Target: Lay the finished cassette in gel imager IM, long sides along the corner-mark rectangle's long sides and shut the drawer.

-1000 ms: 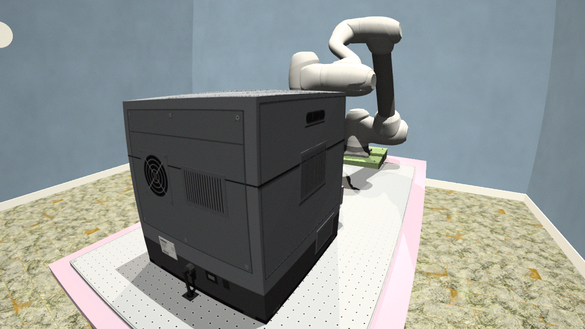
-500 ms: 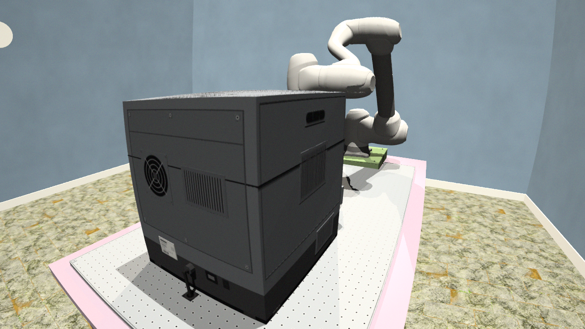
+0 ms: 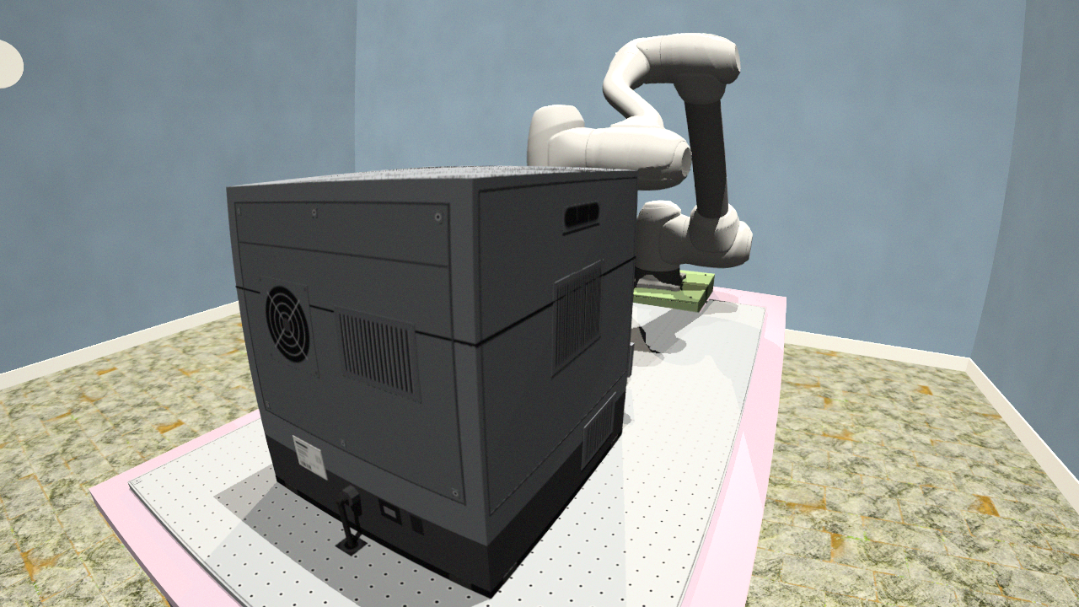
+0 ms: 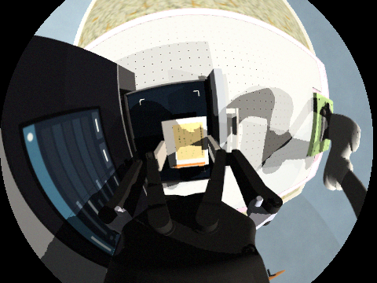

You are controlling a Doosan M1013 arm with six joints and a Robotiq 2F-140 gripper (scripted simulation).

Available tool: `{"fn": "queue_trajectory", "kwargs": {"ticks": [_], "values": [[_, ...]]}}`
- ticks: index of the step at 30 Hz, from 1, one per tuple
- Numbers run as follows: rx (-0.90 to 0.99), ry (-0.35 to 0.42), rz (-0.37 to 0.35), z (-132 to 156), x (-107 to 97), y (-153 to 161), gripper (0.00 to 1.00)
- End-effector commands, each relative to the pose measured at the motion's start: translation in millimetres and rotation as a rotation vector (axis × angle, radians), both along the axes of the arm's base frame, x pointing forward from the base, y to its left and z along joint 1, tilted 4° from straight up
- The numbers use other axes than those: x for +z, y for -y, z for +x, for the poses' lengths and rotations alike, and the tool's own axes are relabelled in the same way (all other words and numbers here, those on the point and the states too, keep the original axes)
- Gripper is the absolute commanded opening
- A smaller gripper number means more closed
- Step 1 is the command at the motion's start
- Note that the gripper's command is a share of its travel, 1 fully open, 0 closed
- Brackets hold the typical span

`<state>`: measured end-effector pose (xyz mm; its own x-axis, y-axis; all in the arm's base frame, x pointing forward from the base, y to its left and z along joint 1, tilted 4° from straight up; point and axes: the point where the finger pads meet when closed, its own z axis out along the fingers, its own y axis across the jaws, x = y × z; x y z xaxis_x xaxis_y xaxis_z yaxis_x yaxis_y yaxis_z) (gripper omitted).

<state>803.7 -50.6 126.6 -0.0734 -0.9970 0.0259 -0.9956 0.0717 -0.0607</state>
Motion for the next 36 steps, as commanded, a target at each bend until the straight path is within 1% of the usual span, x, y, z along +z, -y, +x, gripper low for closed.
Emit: {"fn": "queue_trajectory", "kwargs": {"ticks": [1,25,36], "values": [[0.000,0.000,0.000,1.9,-2.5,0.2,0.10],[0.000,0.000,0.000,18.9,-26.4,2.0,0.10],[0.000,0.000,0.000,23.1,-32.3,2.5,0.10]]}}
